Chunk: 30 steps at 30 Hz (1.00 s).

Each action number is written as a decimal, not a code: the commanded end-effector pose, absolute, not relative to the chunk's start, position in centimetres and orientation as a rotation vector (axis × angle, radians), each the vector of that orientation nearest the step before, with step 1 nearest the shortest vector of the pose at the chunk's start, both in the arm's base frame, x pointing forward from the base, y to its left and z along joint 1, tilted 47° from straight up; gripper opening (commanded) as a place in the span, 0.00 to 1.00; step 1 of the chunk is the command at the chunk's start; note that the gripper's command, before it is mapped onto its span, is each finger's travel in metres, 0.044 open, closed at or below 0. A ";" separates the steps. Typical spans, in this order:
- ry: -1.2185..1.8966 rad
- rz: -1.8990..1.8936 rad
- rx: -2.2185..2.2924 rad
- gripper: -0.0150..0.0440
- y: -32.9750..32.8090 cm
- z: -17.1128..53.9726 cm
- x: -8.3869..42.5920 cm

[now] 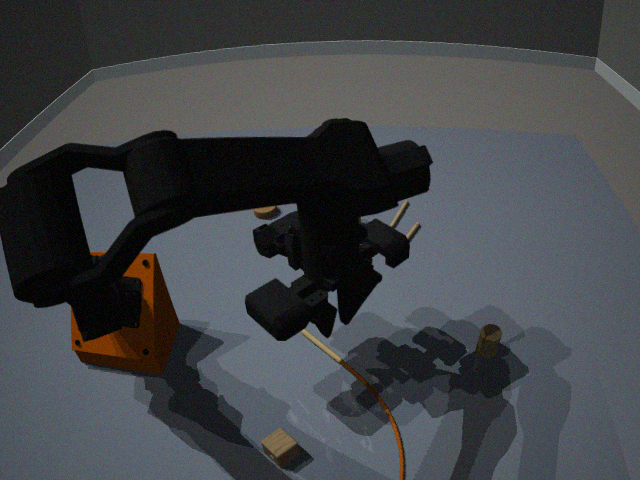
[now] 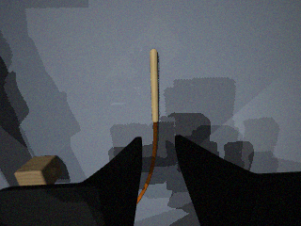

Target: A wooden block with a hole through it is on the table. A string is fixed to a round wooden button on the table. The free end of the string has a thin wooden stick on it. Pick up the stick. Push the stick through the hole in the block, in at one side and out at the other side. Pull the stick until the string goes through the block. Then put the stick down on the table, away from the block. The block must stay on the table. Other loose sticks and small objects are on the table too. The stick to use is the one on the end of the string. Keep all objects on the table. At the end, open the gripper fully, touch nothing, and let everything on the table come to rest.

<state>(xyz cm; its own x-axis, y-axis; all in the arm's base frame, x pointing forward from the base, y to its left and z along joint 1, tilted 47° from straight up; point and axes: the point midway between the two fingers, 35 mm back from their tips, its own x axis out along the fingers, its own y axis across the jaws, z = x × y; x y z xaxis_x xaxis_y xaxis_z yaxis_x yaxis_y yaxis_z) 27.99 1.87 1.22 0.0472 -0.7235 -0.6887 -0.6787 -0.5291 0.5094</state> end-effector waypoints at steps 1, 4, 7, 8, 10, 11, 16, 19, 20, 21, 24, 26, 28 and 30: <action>-1.496 -1.528 2.241 0.46 1.9 1.1 28.0; -1.496 -1.528 2.241 0.46 1.6 0.8 28.1; -1.495 -1.528 2.241 0.46 1.3 0.4 28.1; -1.495 -1.528 2.241 0.46 1.1 0.3 28.2; -1.495 -1.529 2.242 0.46 0.9 0.1 28.2; -1.495 -1.529 2.242 0.46 0.8 0.0 28.2; -1.495 -1.528 2.242 0.46 0.2 -0.6 28.3; -1.495 -1.528 2.242 0.46 -0.2 -1.0 28.3; -1.495 -1.528 2.242 0.46 -0.3 -1.1 28.3; -1.495 -1.528 2.242 0.46 -0.4 -1.2 28.3; -1.495 -1.528 2.242 0.46 -0.8 -1.5 28.3; -1.496 -1.527 2.241 0.46 -1.0 -1.7 28.3; -1.496 -1.527 2.241 0.46 -1.3 -2.0 28.3; -1.496 -1.526 2.241 0.46 -1.5 -2.2 28.3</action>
